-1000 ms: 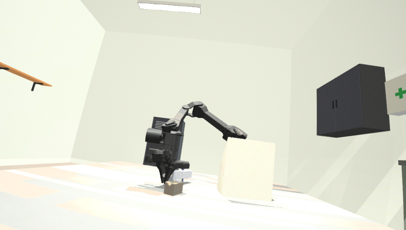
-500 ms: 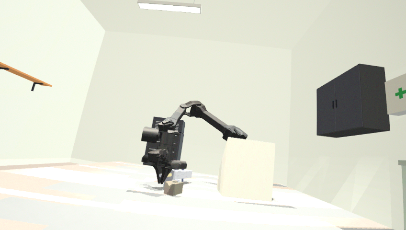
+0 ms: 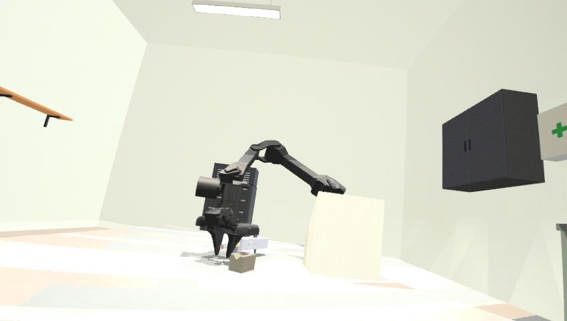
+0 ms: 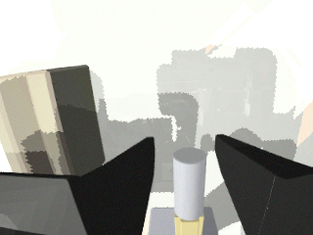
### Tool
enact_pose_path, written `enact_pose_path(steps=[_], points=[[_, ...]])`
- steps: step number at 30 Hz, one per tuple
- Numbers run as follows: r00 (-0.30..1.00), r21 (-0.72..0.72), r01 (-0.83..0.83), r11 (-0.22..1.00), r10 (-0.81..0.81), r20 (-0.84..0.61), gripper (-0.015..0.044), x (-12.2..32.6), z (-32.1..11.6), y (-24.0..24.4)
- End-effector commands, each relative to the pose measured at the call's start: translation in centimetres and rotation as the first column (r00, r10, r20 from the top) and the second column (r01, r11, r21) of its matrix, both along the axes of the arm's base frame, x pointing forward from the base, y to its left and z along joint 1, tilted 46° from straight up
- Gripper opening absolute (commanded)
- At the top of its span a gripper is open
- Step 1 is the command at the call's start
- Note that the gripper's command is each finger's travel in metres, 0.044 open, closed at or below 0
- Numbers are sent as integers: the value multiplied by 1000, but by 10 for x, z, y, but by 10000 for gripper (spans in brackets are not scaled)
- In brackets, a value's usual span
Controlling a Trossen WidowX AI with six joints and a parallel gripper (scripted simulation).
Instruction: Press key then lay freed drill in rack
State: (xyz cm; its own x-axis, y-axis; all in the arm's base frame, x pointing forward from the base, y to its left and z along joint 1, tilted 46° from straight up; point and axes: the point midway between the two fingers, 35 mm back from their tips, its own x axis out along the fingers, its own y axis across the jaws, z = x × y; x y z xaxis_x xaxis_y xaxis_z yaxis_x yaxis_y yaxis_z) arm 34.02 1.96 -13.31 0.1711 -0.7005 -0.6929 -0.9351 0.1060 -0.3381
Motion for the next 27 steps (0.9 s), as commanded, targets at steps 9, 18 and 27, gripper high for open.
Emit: enact_pose_path(steps=[9, 18, 27], points=[[1000, 0, -3, 1000, 3, 2, 440, 0, 2, -4], [1000, 0, -3, 1000, 3, 2, 440, 0, 4, -7], [1000, 0, -3, 1000, 3, 2, 440, 0, 6, -11]])
